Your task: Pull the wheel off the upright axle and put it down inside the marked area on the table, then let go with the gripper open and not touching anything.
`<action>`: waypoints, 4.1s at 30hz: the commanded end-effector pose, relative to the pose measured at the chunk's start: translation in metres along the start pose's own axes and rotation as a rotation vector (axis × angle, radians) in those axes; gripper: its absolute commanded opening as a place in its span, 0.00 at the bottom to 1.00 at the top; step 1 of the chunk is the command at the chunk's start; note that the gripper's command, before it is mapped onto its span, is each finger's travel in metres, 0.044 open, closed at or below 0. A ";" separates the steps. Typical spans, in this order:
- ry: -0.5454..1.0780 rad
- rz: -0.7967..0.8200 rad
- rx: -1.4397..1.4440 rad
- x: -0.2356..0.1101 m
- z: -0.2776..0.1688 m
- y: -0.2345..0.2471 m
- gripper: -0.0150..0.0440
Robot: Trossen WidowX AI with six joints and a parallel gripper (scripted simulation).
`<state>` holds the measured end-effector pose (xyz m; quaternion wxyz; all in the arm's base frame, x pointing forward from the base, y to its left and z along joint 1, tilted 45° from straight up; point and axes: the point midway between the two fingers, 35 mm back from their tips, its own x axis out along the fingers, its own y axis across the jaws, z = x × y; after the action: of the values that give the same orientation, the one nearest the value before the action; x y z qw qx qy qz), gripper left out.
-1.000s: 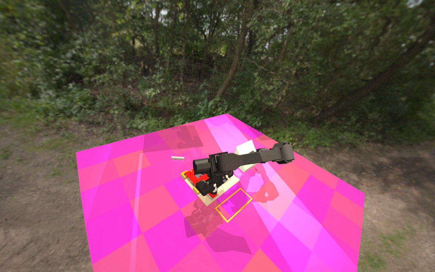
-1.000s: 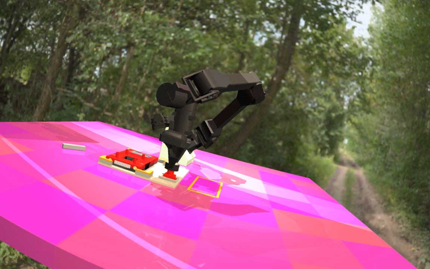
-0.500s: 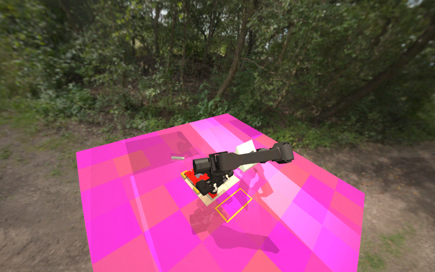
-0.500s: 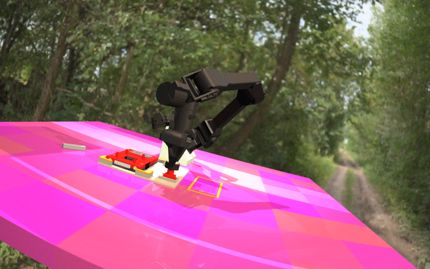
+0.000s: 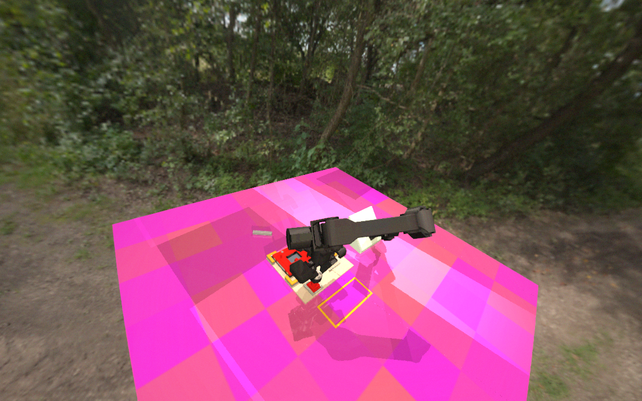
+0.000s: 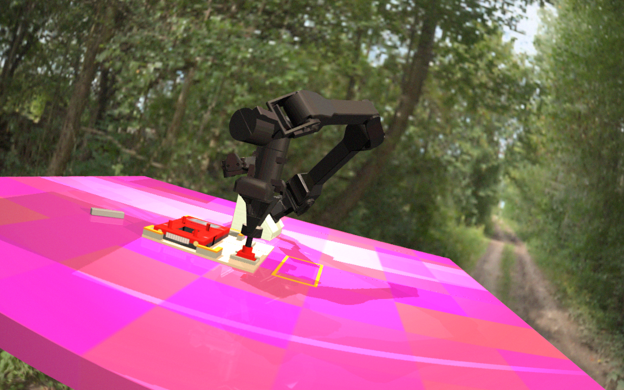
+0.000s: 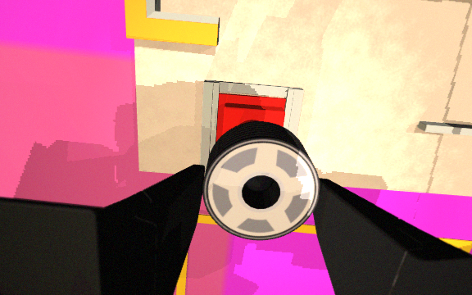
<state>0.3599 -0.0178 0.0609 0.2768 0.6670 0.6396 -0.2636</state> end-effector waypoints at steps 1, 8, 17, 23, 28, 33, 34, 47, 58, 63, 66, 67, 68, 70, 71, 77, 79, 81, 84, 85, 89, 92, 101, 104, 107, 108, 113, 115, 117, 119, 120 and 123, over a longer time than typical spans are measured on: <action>-0.005 0.010 0.001 -0.007 0.000 0.001 0.25; -0.005 0.010 0.002 -0.009 0.000 0.000 0.25; -0.005 0.011 0.002 -0.012 0.000 0.000 0.25; -0.005 0.011 0.002 -0.018 0.000 0.000 0.25; -0.006 0.011 0.003 -0.040 0.000 -0.001 0.25; -0.001 0.008 0.008 -0.040 -0.001 -0.003 0.25; -0.001 0.008 0.008 -0.040 -0.004 -0.004 0.25; -0.003 0.009 0.007 -0.045 -0.060 -0.031 0.25; -0.002 0.009 0.006 -0.047 -0.100 -0.058 0.25; -0.002 0.009 0.005 -0.043 -0.100 -0.059 0.25; -0.002 0.009 0.005 -0.035 -0.100 -0.059 0.25; -0.001 0.009 0.005 -0.032 -0.100 -0.059 0.25; -0.001 0.009 0.005 -0.029 -0.100 -0.059 0.25; -0.001 0.009 0.005 -0.027 -0.100 -0.059 0.25; -0.002 0.009 0.005 -0.025 -0.100 -0.058 0.25; -0.005 0.009 0.005 -0.001 -0.099 -0.056 0.25; -0.005 0.010 0.005 0.009 -0.099 -0.055 0.25; -0.004 0.010 0.005 0.020 -0.099 -0.055 0.25; -0.003 0.010 0.004 0.035 -0.100 -0.056 0.25; -0.002 0.010 0.004 0.040 -0.100 -0.056 0.25; 0.002 0.010 0.004 0.056 -0.101 -0.058 0.25; 0.002 0.010 0.004 0.057 -0.101 -0.058 0.25; -0.002 0.004 -0.001 0.054 -0.102 -0.058 0.61; -0.002 0.004 -0.001 0.052 -0.102 -0.058 0.74; -0.004 0.006 0.001 0.031 -0.101 -0.057 0.76; -0.003 0.007 0.002 0.020 -0.101 -0.057 0.76; 0.000 0.009 0.005 -0.005 -0.101 -0.059 0.76; 0.000 0.011 0.011 0.002 -0.098 -0.059 0.81; -0.009 0.012 0.011 -0.010 -0.088 -0.074 0.90; -0.014 0.010 0.012 -0.028 -0.075 -0.097 0.99; -0.014 0.008 0.012 -0.035 -0.070 -0.110 1.00; -0.004 0.005 0.009 -0.050 -0.063 -0.139 1.00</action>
<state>0.2497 0.0094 0.1321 0.2781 0.6697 0.6332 -0.2707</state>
